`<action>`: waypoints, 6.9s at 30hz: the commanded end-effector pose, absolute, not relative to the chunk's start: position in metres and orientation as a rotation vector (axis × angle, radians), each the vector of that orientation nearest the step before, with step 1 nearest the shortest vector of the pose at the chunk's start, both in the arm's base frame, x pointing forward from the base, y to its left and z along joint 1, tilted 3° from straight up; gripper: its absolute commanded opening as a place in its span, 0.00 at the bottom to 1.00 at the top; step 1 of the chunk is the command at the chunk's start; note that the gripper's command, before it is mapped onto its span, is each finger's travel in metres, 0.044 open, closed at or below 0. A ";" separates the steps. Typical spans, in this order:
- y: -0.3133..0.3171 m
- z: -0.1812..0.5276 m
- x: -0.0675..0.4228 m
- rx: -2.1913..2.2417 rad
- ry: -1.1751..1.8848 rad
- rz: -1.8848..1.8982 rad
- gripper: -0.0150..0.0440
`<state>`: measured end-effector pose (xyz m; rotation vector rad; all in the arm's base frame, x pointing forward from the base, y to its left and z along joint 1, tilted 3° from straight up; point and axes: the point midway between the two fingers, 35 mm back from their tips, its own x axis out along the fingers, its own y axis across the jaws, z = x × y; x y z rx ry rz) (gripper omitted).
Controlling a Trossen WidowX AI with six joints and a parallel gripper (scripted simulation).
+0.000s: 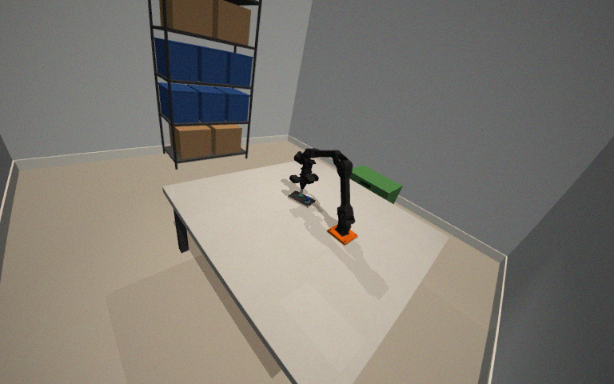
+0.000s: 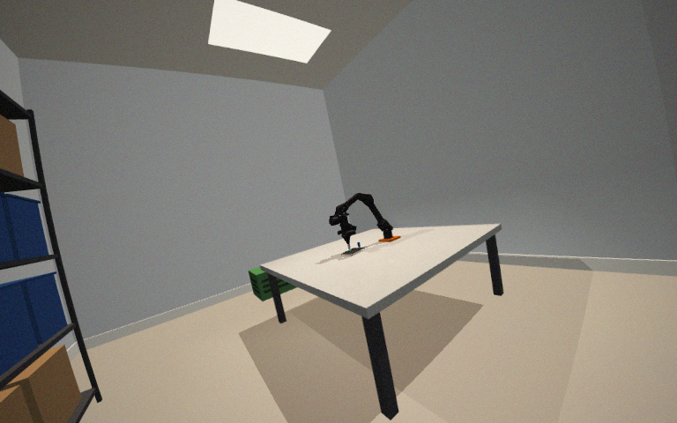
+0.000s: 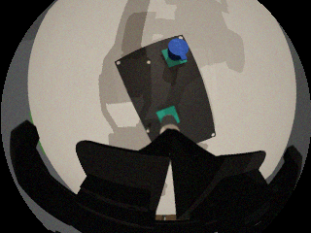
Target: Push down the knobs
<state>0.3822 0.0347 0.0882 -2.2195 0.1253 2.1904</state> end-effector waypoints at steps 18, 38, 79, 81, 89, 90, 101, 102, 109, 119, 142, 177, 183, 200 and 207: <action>0.034 0.083 0.383 -2.222 0.125 2.194 0.25; 0.034 0.081 0.383 -2.222 0.125 2.194 0.25; 0.034 0.075 0.383 -2.222 0.125 2.194 0.25; 0.034 0.075 0.383 -2.222 0.125 2.194 0.25; 0.034 0.074 0.383 -2.222 0.125 2.194 0.25; 0.034 0.074 0.383 -2.222 0.125 2.194 0.25; 0.034 0.073 0.383 -2.222 0.125 2.194 0.25; 0.034 0.073 0.383 -2.222 0.125 2.194 0.25; 0.034 0.073 0.383 -2.222 0.125 2.194 0.25; 0.033 0.072 0.383 -2.222 0.125 2.194 0.25; 0.033 0.071 0.383 -2.222 0.125 2.194 0.25; 0.033 0.069 0.383 -2.222 0.125 2.194 0.25; 0.033 0.069 0.383 -2.222 0.125 2.194 0.25; 0.033 0.068 0.383 -2.222 0.125 2.194 0.25; 0.033 0.068 0.383 -2.222 0.125 2.194 0.25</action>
